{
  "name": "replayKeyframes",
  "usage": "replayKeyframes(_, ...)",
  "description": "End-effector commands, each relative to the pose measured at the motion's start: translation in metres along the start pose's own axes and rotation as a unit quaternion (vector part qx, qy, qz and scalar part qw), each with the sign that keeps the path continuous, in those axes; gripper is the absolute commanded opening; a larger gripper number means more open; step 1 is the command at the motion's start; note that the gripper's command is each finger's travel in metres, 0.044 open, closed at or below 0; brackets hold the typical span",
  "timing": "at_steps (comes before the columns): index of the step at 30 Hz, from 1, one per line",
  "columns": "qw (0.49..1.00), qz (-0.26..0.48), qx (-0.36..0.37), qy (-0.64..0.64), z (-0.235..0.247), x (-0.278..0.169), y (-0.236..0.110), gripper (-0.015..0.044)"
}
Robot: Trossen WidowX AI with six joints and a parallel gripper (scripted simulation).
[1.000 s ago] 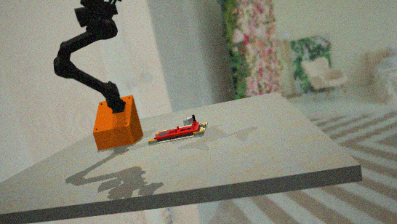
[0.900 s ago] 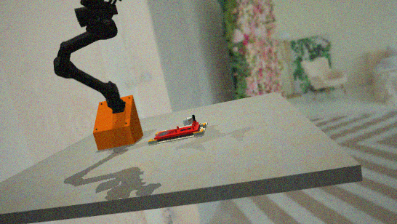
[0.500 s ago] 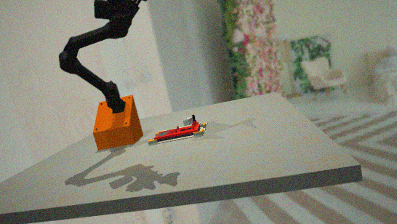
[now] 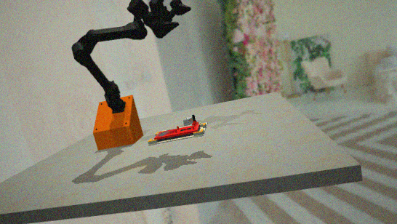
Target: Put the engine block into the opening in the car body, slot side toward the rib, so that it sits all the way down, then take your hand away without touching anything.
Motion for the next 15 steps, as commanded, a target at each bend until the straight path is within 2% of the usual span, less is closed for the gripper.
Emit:
replayKeyframes(1,0.998,0.058,0.021,-0.020,0.015,-0.042,0.000,0.0440)
replayKeyframes(15,0.963,0.257,0.030,-0.080,0.032,-0.176,-0.019,0.0440)
Point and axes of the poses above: the point midway between the two fingers, 35 mm back from their tips, its own y axis out along the fingers, its own z axis across the jaws, x = y × z, the point moved 7 cm from there along -y, back along the fingers, and after that the axes turned 13 degrees about y, right-handed, at the moved point
